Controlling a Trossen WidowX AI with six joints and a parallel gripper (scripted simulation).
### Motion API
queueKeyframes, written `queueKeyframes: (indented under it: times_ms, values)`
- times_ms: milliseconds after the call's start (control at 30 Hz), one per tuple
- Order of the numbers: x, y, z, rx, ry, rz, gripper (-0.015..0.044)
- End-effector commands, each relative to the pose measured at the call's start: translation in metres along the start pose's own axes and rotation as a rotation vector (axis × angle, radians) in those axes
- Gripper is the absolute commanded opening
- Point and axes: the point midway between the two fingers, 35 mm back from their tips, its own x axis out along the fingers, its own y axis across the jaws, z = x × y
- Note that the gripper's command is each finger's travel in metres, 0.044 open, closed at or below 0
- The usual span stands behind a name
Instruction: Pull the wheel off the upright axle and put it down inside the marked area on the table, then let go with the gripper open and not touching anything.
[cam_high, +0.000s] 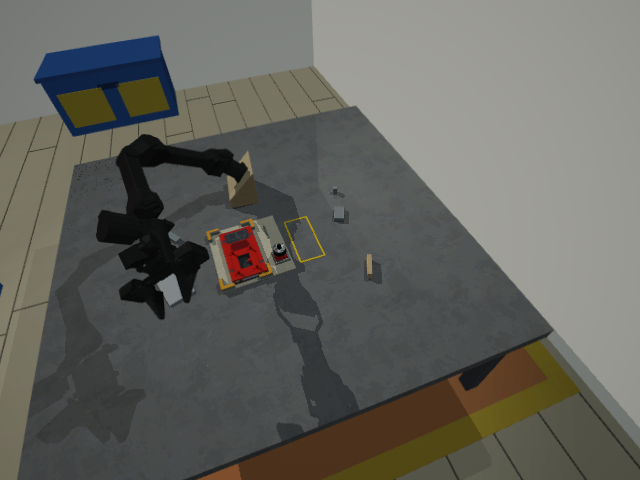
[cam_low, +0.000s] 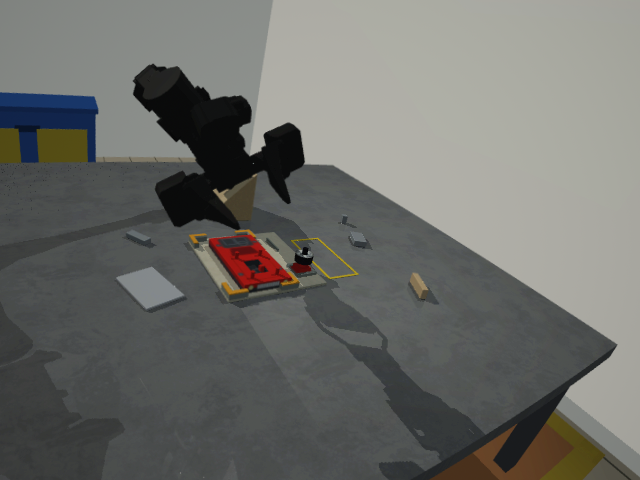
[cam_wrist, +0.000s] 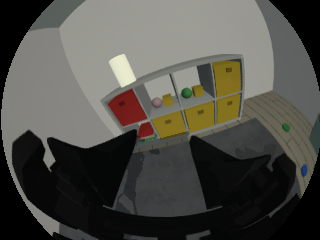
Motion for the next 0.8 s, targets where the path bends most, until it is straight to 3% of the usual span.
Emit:
queueKeyframes:
  times_ms: [0,367,767]
  values:
    - [0.006,0.039,-0.054,0.057,0.197,0.032,0.0300]
    - [-0.026,0.119,-0.169,0.096,0.663,0.013,0.0300]
    - [-0.120,0.165,-0.272,-0.083,1.129,-0.185,0.0300]
